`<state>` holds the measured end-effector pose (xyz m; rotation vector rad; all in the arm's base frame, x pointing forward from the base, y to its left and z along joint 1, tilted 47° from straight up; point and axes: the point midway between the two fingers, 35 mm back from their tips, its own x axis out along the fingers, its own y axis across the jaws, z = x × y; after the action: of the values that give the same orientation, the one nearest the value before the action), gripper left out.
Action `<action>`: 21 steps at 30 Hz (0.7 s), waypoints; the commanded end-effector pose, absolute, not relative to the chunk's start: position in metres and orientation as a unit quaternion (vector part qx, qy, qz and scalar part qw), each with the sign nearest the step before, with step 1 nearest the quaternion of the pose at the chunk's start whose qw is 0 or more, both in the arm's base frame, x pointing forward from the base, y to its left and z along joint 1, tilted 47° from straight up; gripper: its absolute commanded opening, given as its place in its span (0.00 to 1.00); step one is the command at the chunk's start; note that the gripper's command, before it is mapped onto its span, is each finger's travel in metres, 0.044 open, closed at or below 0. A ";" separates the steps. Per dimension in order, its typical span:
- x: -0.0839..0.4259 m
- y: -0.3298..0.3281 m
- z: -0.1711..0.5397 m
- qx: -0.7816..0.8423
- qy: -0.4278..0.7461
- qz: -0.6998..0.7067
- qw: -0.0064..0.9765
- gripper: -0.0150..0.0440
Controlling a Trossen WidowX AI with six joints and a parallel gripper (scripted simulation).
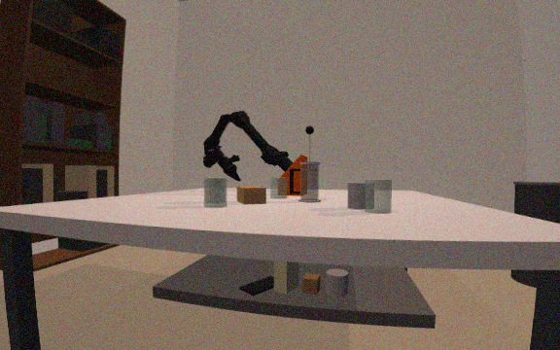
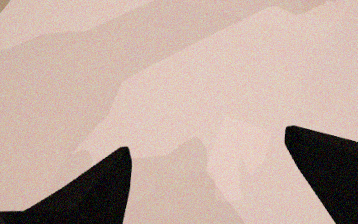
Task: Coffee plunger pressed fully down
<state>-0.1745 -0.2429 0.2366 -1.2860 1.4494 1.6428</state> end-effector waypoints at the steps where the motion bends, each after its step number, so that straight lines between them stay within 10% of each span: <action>1: -0.173 -0.245 0.237 -0.486 0.544 0.618 0.292 0.98; 21: -0.015 -0.317 0.251 -0.617 0.366 0.695 -0.044 1.00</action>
<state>-0.0468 -0.3145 0.2504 -1.8766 1.2568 2.1586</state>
